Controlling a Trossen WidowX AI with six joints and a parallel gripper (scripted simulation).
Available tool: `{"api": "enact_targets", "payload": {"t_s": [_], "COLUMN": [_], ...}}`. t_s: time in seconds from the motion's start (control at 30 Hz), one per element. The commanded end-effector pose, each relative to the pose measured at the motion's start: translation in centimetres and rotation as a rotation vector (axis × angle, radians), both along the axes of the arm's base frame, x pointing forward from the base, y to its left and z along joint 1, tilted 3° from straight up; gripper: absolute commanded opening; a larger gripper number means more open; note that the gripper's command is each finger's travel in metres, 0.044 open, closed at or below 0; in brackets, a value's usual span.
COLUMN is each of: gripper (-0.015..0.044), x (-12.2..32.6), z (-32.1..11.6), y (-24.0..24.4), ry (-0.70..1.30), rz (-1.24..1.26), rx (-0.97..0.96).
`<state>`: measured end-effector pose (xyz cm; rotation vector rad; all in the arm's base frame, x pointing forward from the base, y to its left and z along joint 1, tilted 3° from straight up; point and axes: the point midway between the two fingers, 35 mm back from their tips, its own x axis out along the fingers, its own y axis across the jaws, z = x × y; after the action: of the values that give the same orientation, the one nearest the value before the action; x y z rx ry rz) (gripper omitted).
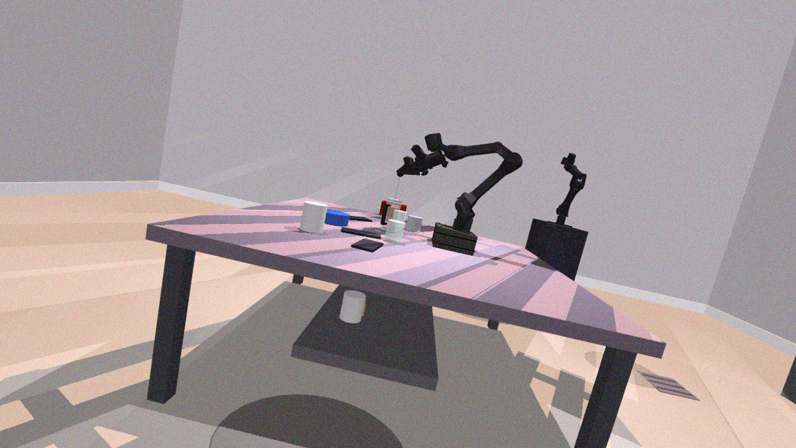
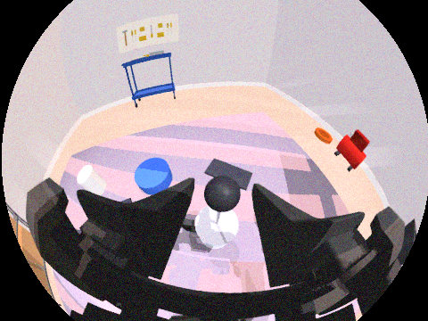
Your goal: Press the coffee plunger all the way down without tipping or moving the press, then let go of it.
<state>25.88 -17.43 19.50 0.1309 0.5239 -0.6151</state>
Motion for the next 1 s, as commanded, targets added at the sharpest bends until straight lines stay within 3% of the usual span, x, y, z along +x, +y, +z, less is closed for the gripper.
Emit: {"api": "enact_targets", "payload": {"t_s": [0.0,0.07,0.97], "gripper": [0.0151,0.0121,0.0121], "x": [0.1,0.1,0.5], "z": [-0.1,-0.1,-2.8], "y": [0.0,0.0,-0.4], "ry": [0.004,0.004,0.004], "rz": [0.005,0.005,0.005], "rx": [0.000,0.000,0.000]}}
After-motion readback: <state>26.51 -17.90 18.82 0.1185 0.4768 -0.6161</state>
